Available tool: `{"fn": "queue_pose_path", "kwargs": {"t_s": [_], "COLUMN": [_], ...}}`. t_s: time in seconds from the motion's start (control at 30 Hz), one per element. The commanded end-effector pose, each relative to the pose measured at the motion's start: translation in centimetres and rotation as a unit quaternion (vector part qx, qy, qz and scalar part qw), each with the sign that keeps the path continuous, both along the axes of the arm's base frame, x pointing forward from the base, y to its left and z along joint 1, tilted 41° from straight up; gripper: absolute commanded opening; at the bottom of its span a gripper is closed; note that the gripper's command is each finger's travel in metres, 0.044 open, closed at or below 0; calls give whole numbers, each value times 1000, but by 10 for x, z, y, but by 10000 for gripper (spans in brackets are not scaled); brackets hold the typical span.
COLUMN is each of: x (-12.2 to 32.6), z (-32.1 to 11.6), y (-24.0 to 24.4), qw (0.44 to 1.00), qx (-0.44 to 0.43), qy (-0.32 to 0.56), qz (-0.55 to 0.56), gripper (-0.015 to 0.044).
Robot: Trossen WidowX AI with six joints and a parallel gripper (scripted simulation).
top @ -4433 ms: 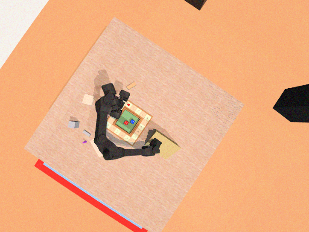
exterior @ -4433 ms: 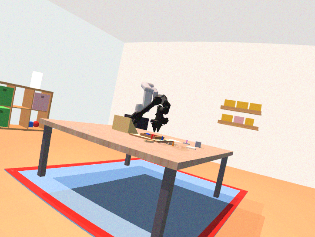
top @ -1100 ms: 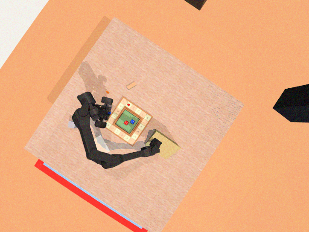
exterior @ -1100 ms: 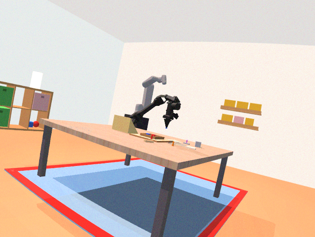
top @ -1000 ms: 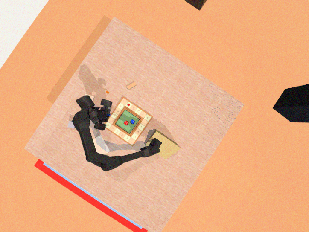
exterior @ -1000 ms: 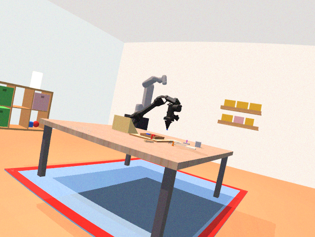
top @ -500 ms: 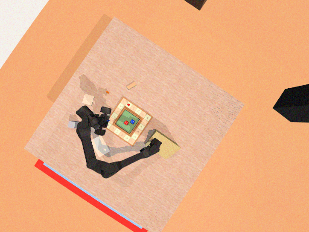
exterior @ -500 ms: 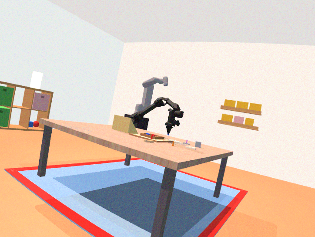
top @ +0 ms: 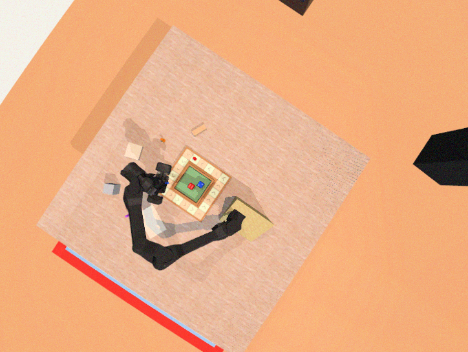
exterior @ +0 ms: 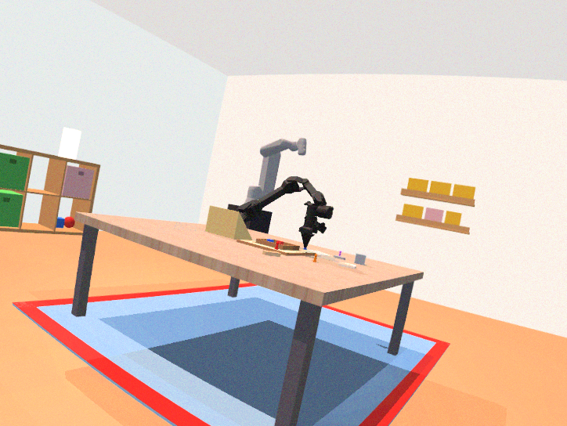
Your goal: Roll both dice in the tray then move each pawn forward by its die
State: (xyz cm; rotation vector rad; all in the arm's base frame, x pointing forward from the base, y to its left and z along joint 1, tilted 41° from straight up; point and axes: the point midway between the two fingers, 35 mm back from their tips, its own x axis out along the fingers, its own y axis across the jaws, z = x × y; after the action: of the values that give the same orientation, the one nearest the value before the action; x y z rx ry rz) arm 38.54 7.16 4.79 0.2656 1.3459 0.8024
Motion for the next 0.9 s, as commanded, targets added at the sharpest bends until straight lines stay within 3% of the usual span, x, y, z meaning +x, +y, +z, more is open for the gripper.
{"fn": "queue_pose_path", "kwargs": {"t_s": [0.0,0.17,0.5,0.7,0.87], "x": [-2,-2,0,-1,-18], "z": [-5,-11,-5,30,31], "y": [5,9,5,-26,-49], "qw": [1000,1000,1000,1000,1000], "qx": [2,3,0,1,-6], "qy": [4,4,1,4,14], "qz": [0,0,1,0,-15], "gripper": [0,0,263,420,440]}}
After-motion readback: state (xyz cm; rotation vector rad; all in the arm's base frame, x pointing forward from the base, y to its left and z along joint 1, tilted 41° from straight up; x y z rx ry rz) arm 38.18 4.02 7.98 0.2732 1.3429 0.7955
